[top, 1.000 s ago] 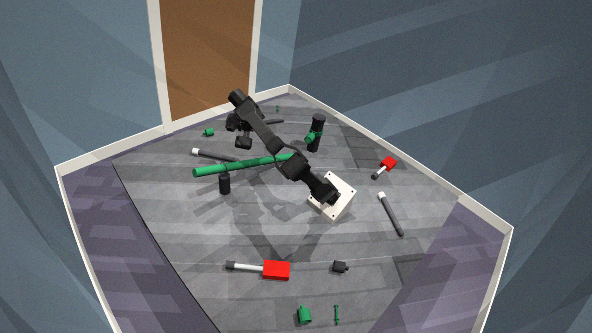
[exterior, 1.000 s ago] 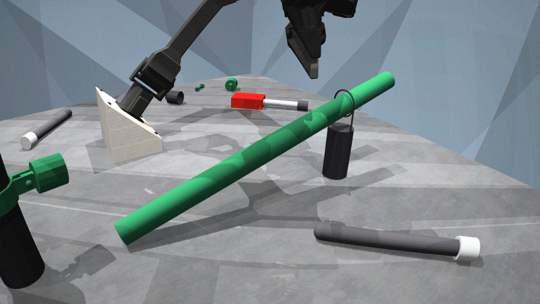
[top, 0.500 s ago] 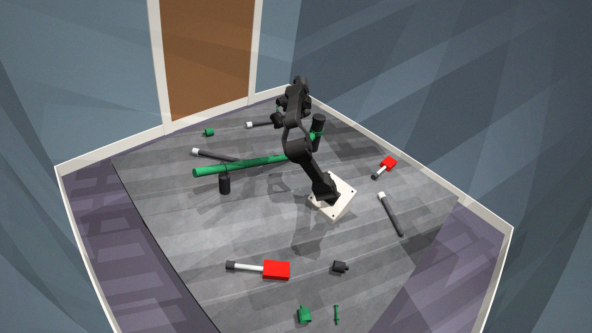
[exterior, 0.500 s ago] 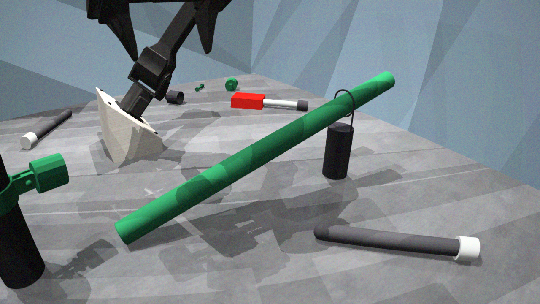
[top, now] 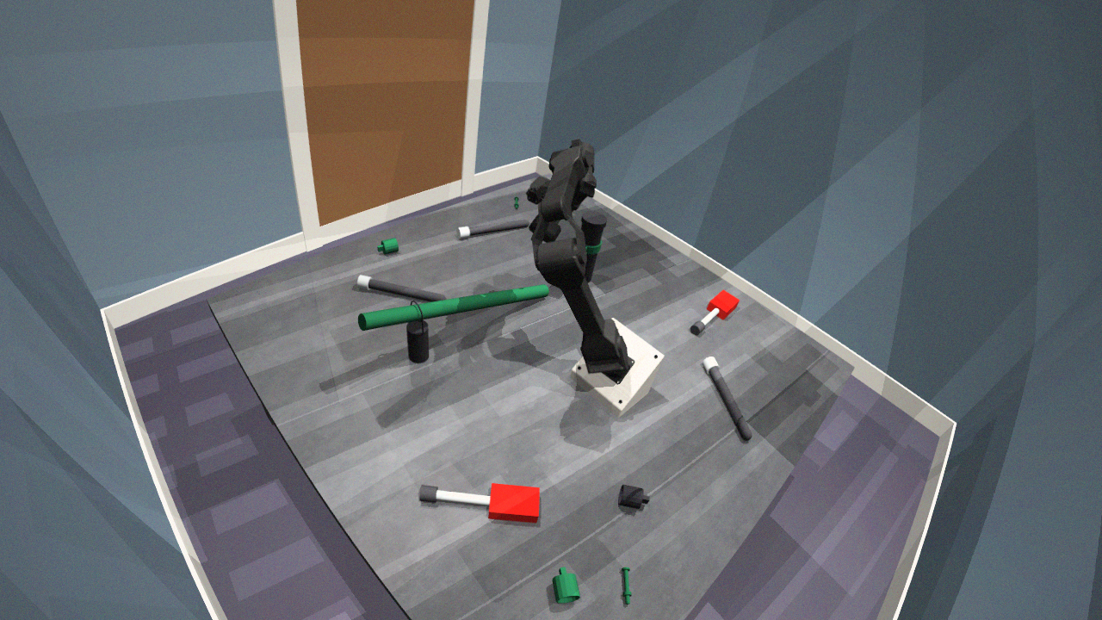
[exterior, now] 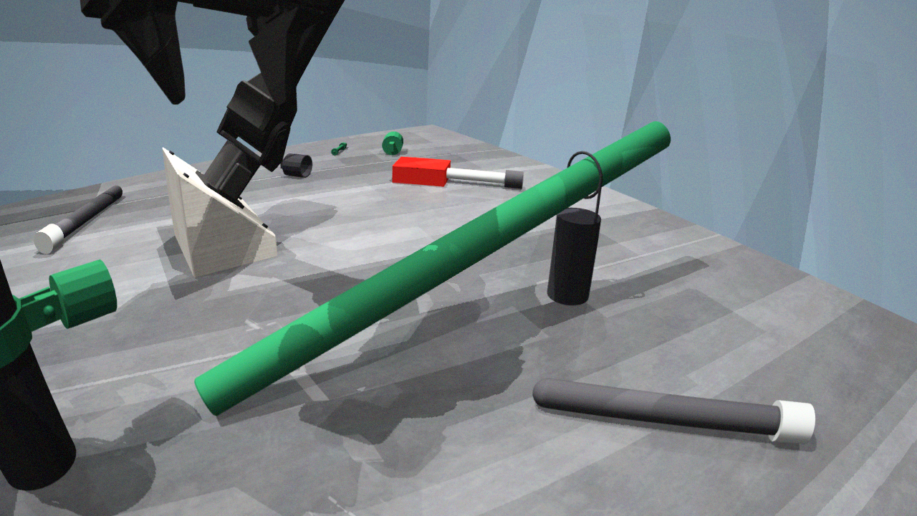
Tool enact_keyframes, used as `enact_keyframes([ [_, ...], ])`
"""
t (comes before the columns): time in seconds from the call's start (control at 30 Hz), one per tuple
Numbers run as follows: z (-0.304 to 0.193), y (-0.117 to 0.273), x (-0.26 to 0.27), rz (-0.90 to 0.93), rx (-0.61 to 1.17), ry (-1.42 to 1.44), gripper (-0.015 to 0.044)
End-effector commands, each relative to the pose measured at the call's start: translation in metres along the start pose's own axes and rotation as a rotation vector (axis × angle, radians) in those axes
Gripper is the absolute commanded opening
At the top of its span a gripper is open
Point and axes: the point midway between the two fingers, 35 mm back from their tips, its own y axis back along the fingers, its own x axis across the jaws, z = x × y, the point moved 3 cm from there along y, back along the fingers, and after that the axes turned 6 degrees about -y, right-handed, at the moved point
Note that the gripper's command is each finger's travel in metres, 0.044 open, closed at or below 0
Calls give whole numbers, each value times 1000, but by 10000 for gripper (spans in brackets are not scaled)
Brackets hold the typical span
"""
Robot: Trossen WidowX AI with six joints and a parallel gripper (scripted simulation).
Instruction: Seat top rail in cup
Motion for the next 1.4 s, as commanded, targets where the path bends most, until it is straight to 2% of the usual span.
enact_keyframes([
  [0.0, -25, 2, -38, 34, -3, 418, 440],
  [0.23, -60, 5, -76, 69, -48, 926, 440],
  [0.6, -97, 5, -106, 75, -123, 1390, 440],
  [1.17, -97, 5, -106, 74, -124, 1400, 440],
  [1.37, -113, -26, -104, 74, -125, 1400, 440],
])
